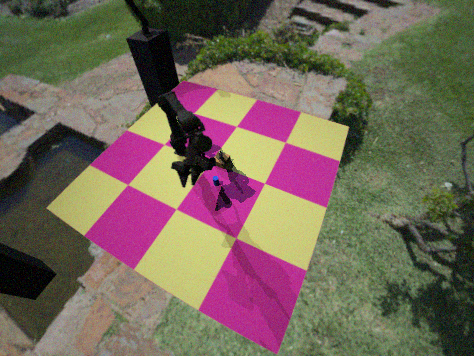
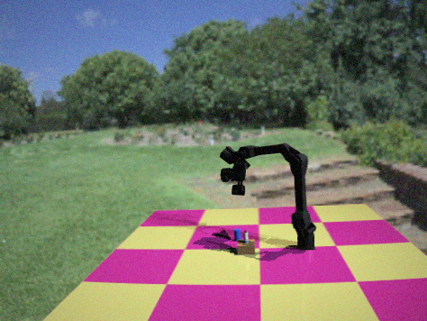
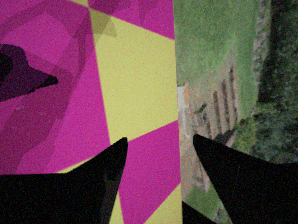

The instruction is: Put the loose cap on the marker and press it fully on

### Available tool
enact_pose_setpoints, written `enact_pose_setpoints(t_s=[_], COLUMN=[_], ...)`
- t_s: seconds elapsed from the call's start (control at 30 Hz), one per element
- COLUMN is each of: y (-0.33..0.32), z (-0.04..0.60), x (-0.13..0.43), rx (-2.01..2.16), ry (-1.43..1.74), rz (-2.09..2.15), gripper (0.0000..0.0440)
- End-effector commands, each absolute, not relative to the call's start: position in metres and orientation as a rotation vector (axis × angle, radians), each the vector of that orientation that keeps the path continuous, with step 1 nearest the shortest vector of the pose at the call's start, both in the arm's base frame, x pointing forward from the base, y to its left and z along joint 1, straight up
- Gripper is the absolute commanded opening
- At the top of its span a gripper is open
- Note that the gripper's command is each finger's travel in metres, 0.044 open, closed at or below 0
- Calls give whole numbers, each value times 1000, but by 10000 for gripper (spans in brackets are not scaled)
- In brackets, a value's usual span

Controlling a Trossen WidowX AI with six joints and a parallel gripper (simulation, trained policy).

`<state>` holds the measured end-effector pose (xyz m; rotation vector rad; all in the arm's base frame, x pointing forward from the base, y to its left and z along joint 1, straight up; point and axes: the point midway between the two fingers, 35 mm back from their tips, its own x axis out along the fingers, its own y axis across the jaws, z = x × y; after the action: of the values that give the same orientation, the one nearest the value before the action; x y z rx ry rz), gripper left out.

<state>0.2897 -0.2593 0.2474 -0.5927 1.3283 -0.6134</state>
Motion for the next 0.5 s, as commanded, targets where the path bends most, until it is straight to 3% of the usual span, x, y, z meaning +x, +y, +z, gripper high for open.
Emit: enact_pose_setpoints(t_s=[0.0, 0.47], y=[-255, -235], z=[238, 208], x=[294, 303], rx=[-565, -456], ry=[1341, 1393], rz=[-591, -511], gripper=[310, 310])
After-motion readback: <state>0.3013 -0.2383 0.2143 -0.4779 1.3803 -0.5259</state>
